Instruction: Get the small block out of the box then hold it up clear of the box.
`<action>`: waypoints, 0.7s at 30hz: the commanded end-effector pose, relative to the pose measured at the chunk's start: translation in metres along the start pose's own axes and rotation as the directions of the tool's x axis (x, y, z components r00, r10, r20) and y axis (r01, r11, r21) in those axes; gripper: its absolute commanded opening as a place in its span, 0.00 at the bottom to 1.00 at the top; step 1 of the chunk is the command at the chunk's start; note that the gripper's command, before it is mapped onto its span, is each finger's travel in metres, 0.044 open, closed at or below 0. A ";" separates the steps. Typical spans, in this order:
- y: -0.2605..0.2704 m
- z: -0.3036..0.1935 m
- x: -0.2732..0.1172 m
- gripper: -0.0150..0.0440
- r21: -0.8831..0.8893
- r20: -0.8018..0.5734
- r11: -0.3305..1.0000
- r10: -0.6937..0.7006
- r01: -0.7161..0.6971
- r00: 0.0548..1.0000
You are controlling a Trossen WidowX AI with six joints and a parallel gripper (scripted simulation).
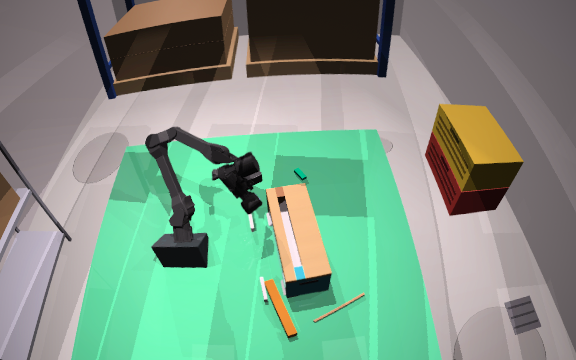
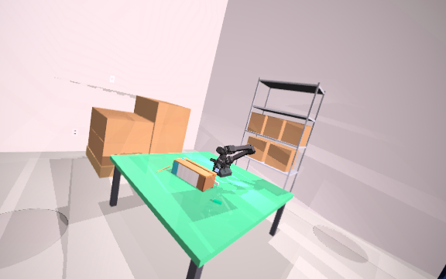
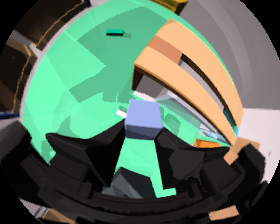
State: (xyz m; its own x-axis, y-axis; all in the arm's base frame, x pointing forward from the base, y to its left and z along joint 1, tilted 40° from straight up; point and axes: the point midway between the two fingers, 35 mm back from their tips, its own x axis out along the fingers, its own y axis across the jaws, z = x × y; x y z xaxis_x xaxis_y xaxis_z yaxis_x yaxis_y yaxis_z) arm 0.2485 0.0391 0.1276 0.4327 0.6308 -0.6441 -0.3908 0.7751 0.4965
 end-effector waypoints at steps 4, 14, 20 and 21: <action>-0.001 0.001 -0.006 0.25 0.294 0.010 0.956 0.010 -0.012 1.000; -0.001 0.001 -0.014 0.25 0.646 0.019 0.763 0.023 -0.030 1.000; -0.002 0.000 -0.019 0.25 0.810 0.027 0.585 0.030 -0.039 0.999; -0.002 0.000 -0.019 0.25 0.833 0.028 0.552 0.032 -0.041 0.999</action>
State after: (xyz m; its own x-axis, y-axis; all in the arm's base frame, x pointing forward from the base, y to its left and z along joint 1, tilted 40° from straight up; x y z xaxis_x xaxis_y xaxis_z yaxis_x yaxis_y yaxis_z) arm 0.2414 0.0280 0.1363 0.4375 0.6520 -0.6192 0.3373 0.5194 0.7852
